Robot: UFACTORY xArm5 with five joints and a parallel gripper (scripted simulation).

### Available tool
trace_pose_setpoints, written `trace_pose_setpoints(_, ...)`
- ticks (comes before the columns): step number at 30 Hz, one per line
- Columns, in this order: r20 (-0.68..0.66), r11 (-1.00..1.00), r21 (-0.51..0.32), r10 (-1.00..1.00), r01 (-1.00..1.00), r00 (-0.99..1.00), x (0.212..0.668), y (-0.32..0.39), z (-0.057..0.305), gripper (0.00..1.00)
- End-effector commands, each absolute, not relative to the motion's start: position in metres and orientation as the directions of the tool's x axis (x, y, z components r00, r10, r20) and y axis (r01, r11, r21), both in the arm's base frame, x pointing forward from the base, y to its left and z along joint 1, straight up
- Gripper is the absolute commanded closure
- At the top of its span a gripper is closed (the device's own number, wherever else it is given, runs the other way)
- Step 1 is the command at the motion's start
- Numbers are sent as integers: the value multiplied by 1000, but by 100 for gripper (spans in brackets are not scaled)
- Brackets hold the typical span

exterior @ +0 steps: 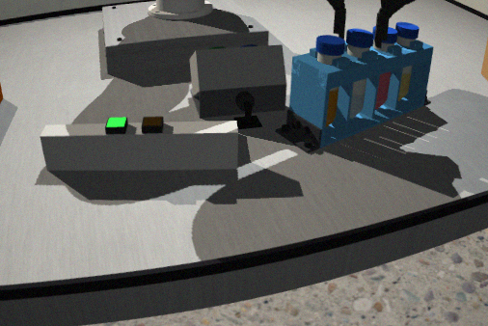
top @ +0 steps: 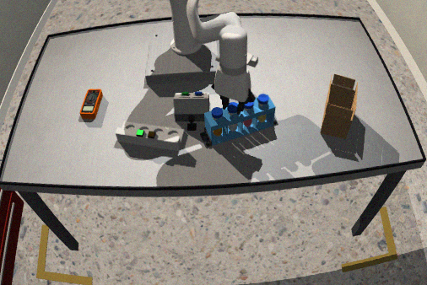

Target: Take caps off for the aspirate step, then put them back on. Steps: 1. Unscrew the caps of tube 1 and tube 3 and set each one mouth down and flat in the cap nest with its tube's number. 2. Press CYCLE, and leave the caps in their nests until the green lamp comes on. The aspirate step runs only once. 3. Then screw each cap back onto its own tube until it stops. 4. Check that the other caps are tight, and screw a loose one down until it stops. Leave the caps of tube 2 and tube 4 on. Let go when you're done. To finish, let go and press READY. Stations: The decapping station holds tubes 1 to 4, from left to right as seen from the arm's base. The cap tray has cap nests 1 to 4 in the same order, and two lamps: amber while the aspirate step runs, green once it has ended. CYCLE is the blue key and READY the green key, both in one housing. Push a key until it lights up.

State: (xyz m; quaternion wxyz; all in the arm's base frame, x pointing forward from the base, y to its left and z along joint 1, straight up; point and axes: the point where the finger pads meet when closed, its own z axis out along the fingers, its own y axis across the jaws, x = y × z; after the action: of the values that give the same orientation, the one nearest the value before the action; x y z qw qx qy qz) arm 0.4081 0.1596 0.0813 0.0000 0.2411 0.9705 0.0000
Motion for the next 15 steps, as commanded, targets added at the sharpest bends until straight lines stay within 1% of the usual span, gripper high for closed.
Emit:
trace_pose_setpoints(1, -3, 899, 3, 439, 439, -899, 410, 160, 83, 54)
trace_pose_setpoints(2, -3, 899, 3, 439, 439, -899, 410, 160, 83, 100)
trace_pose_setpoints(15, -3, 898, 3, 439, 439, -898, 410, 160, 83, 100)
